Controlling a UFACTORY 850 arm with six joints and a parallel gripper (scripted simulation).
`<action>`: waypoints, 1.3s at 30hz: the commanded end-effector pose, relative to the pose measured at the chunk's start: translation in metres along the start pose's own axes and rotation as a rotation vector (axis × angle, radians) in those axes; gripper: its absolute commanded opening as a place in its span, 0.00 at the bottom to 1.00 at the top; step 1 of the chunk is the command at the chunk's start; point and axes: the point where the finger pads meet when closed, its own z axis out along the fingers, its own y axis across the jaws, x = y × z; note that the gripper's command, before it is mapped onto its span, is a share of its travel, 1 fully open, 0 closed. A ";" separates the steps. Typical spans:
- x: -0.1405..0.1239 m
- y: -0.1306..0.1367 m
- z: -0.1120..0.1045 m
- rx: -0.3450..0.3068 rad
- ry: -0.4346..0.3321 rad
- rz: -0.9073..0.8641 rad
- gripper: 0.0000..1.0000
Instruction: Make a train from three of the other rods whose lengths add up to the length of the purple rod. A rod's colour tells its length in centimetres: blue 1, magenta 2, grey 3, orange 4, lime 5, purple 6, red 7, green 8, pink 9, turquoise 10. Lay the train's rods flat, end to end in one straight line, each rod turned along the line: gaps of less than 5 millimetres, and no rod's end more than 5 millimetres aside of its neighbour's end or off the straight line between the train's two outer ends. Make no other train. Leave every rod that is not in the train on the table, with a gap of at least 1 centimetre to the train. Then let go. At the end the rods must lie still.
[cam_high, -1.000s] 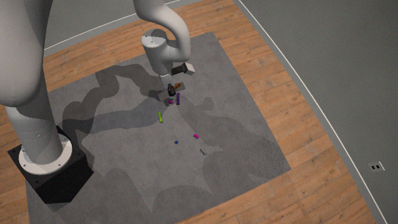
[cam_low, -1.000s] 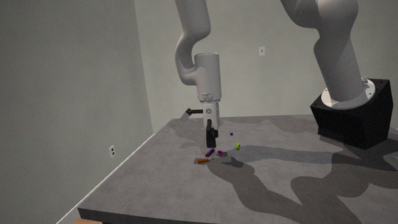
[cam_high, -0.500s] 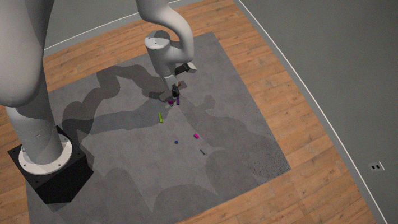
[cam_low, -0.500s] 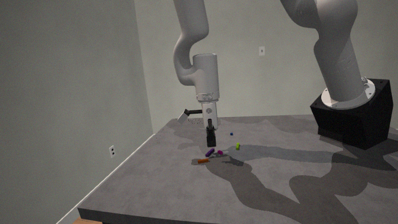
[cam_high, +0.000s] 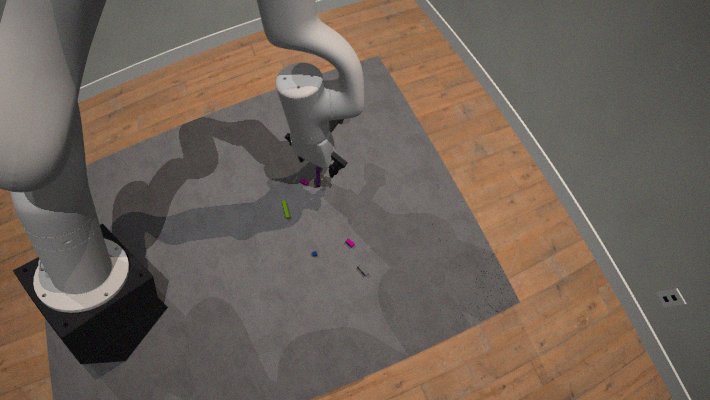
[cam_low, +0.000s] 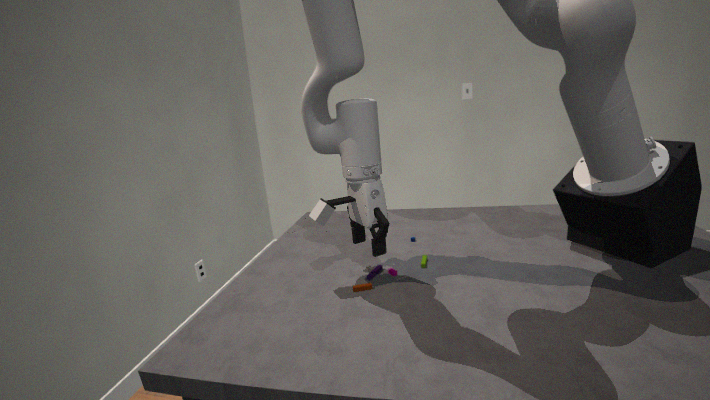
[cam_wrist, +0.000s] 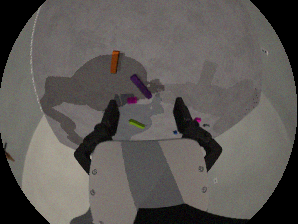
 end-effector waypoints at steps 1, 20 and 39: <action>-0.001 0.013 0.001 -0.015 0.019 -0.166 1.00; -0.012 0.063 0.002 -0.025 0.018 -0.802 1.00; -0.032 0.111 0.001 -0.028 0.009 -1.431 1.00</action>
